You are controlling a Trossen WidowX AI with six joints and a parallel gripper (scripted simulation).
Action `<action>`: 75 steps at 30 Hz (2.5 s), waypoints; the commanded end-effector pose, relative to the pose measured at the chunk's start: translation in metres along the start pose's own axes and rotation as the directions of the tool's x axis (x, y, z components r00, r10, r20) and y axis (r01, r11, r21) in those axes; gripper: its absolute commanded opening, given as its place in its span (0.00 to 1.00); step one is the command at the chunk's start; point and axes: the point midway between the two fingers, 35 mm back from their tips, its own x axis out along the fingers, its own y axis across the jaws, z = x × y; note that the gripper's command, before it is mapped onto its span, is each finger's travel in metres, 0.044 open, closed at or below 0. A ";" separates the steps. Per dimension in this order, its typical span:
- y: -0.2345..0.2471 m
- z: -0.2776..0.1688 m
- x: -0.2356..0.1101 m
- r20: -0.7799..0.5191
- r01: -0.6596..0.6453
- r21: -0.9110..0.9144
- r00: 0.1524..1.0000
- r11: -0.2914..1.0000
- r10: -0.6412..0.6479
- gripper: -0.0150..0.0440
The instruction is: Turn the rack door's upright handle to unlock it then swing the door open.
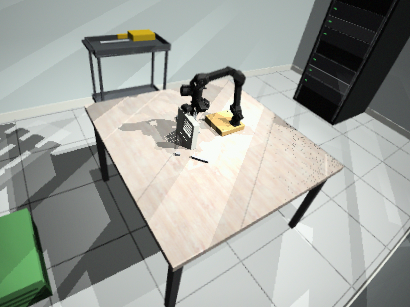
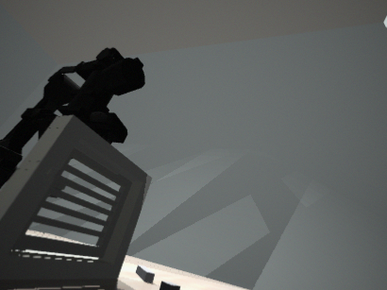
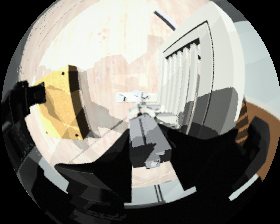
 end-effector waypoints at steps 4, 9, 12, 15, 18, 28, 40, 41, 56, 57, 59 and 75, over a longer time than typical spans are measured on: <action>0.000 0.001 0.000 0.003 0.000 -0.005 1.000 1.000 0.000 0.43; 0.000 0.001 0.000 0.003 0.000 -0.005 1.000 1.000 0.000 0.37; 0.000 0.001 0.000 0.003 0.000 -0.005 1.000 1.000 0.000 0.34; 0.000 0.001 0.000 0.003 0.000 -0.005 1.000 1.000 0.000 0.30; 0.000 0.001 0.000 0.003 0.000 -0.005 1.000 1.000 0.000 0.27; 0.004 0.003 0.000 0.003 0.000 0.132 1.000 0.991 0.000 0.27; 0.014 0.010 0.000 0.004 -0.002 0.368 1.000 0.930 0.001 0.27; 0.015 0.011 0.000 0.004 -0.002 0.387 1.000 0.922 0.001 0.27; 0.035 0.030 0.000 0.006 -0.005 0.624 1.000 0.782 0.002 0.27; 0.036 0.031 0.000 0.006 -0.005 0.636 1.000 0.772 0.002 0.27; 0.039 0.034 0.000 0.006 -0.006 0.661 1.000 0.751 0.002 0.27; 0.055 0.062 0.001 0.009 -0.009 0.822 1.000 0.570 0.004 0.27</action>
